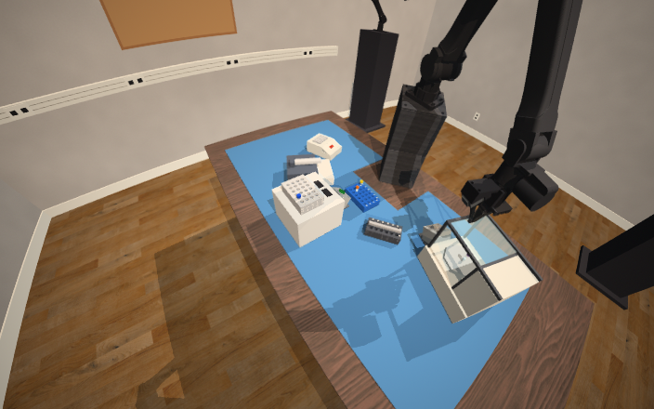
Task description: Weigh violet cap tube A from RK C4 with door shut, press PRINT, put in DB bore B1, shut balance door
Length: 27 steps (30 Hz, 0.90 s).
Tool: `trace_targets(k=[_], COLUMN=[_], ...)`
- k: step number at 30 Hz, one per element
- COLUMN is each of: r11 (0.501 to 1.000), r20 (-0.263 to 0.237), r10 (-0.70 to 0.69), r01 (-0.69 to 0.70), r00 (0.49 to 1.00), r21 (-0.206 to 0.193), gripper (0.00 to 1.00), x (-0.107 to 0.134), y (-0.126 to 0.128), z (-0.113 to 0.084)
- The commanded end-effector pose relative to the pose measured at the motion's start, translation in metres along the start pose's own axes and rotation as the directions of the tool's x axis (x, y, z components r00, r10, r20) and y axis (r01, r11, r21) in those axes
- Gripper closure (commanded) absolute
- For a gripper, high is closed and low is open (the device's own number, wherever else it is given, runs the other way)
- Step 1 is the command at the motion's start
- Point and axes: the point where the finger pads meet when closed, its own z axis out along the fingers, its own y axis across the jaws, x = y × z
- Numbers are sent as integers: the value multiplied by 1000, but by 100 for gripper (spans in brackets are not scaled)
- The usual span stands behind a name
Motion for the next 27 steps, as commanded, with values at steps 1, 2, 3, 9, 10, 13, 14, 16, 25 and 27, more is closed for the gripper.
trace_targets(k=[1, 2, 3, 9, 10, 13, 14, 16, 25, 27], r11=[1000, 1000, 1000, 1000, 1000, 1000, 1000, 1000, 999, 1000], r20=[-1, -1, -1, -2, -2, -2, -3, -3, -1, -2], r10=[-3, -3, -3, -14, -14, -13, -14, -14, -10, -12], r01=[3, 3, 3, 14, 14, 13, 14, 14, 10, 12], r00=[1000, 1000, 1000, 1000, 1000, 1000, 1000, 1000, 1000, 1000], r21=[-18, -18, -18, -17, -12, -14, -11, -8, -32, -7], gripper=[94, 94, 94, 94, 94, 94, 94, 94, 94, 94], x=[0, 0, 0, 0, 0, 1, 1, 2, 1, 2], y=[9, 9, 9, 17, 16, 20, 20, 21, 35, 30], z=[-5, -5, -5, -5, -3, -1, 0, 0, -5, 0])
